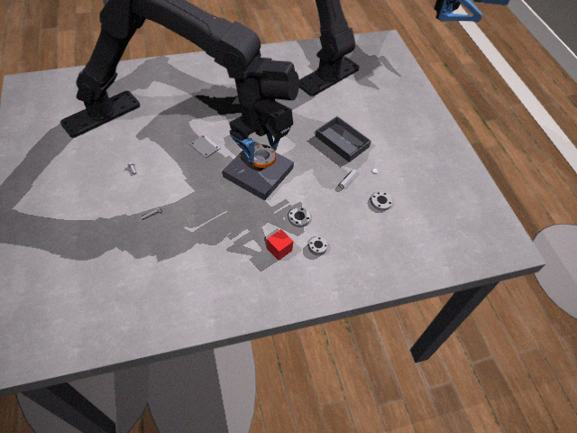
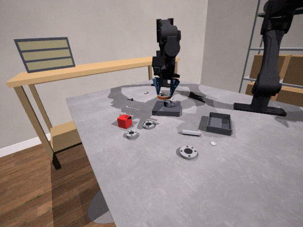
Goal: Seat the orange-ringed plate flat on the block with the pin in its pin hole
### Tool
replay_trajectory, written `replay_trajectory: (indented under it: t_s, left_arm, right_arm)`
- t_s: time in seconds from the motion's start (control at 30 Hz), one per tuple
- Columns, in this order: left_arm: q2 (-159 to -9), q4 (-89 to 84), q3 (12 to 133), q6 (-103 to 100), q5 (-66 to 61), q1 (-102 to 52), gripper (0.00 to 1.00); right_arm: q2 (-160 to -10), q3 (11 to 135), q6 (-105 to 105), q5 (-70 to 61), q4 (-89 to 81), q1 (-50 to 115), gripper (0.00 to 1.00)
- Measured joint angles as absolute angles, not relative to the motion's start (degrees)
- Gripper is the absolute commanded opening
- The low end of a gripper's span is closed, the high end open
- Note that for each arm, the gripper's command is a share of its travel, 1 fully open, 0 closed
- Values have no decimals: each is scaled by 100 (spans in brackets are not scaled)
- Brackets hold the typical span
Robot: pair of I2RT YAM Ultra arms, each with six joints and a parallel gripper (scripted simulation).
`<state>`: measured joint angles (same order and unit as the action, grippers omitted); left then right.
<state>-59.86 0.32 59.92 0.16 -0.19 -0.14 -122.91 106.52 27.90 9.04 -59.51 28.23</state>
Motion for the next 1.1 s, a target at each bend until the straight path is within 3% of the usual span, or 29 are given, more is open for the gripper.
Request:
replay_trajectory:
  t_s: [0.37,1.1]
  left_arm:
    - [-5986,32,5992,16,-19,-14,100]
    - [-5986,32,5992,16,-19,-14,100]
  right_arm:
    - [-12081,10086,4287,1201,-5588,3111,0]
    - [-12097,9981,4316,1234,-5513,3103,0]
